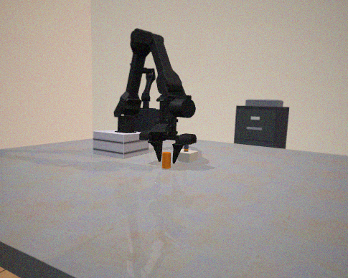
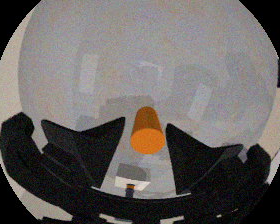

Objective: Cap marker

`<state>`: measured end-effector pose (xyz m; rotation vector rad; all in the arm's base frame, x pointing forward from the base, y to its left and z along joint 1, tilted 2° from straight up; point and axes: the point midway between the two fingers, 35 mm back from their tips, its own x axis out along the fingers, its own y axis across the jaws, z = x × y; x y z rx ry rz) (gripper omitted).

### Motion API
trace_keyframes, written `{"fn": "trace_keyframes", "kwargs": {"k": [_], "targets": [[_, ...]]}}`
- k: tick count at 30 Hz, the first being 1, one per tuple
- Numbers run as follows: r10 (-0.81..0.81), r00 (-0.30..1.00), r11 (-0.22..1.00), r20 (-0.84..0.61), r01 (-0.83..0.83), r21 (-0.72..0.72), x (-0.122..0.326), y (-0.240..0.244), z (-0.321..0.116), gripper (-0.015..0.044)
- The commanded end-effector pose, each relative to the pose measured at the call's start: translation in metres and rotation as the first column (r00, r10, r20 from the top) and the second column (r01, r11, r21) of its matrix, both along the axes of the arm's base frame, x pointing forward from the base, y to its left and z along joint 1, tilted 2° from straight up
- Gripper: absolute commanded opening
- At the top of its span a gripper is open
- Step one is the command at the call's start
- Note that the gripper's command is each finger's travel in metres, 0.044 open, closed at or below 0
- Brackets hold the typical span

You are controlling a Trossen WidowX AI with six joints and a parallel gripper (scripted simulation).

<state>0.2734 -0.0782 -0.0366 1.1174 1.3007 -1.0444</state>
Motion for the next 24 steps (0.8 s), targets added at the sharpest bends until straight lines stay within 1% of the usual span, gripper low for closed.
{"fn": "trace_keyframes", "kwargs": {"k": [1,4,12,14,15,24], "targets": [[-0.006,1.000,1.000,0.001,0.006,-0.006,0.000,-0.001,-0.003,0.0194],[-0.006,1.000,1.000,0.001,0.006,-0.006,0.000,-0.001,-0.003,0.0115],[-0.006,1.000,1.000,0.001,0.006,-0.006,0.000,-0.001,-0.003,0.0062],[0.004,1.000,1.000,0.003,-0.004,-0.009,0.000,0.000,-0.003,0.0009],[0.018,1.000,1.000,0.005,-0.018,-0.012,0.000,0.000,-0.002,0.0000],[0.016,1.000,1.000,0.005,-0.016,-0.012,0.001,-0.001,0.020,0.0000]]}}
